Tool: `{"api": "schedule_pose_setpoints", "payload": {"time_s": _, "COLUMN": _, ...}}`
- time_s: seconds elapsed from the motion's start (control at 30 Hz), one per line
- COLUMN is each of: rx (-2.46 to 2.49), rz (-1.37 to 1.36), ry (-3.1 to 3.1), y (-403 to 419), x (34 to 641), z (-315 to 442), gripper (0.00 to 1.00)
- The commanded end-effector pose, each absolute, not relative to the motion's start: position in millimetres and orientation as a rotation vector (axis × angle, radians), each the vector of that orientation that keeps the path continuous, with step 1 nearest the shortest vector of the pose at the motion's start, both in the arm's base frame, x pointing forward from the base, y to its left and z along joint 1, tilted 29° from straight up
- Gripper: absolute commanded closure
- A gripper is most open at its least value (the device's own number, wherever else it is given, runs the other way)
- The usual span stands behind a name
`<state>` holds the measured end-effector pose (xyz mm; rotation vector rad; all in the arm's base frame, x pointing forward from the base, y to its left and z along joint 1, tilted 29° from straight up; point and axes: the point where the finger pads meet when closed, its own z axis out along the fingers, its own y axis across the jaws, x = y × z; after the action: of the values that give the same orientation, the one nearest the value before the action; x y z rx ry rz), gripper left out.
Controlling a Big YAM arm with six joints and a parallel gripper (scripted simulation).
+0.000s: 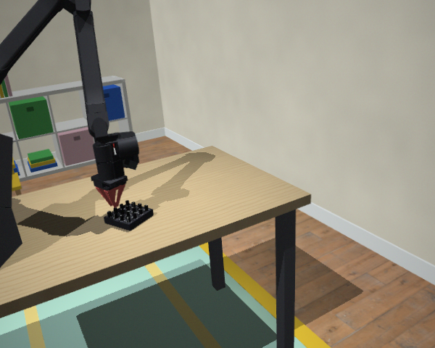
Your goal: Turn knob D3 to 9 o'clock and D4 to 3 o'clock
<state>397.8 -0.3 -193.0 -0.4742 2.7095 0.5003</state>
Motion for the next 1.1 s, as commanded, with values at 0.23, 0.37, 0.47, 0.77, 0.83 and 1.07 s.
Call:
{"api": "schedule_pose_setpoints", "payload": {"time_s": 0.23, "rx": -0.461, "rz": 0.493, "ry": 2.703, "y": -1.4, "x": 403.7, "z": -192.9, "gripper": 0.81}}
{"api": "schedule_pose_setpoints", "payload": {"time_s": 0.37, "rx": -0.461, "rz": 0.493, "ry": 2.703, "y": -1.4, "x": 403.7, "z": -192.9, "gripper": 0.81}}
{"api": "schedule_pose_setpoints", "payload": {"time_s": 0.47, "rx": -0.461, "rz": 0.493, "ry": 2.703, "y": -2.1, "x": 403.1, "z": -193.5, "gripper": 0.81}}
{"api": "schedule_pose_setpoints", "payload": {"time_s": 0.77, "rx": -0.459, "rz": 0.488, "ry": 2.704, "y": -9.8, "x": 395.4, "z": -196.1, "gripper": 0.81}}
{"api": "schedule_pose_setpoints", "payload": {"time_s": 0.83, "rx": -0.468, "rz": 0.492, "ry": 2.706, "y": -6.8, "x": 394.5, "z": -196.4, "gripper": 0.81}}
{"api": "schedule_pose_setpoints", "payload": {"time_s": 1.07, "rx": -0.469, "rz": 0.489, "ry": 2.701, "y": -6.8, "x": 396.2, "z": -194.4, "gripper": 0.81}}
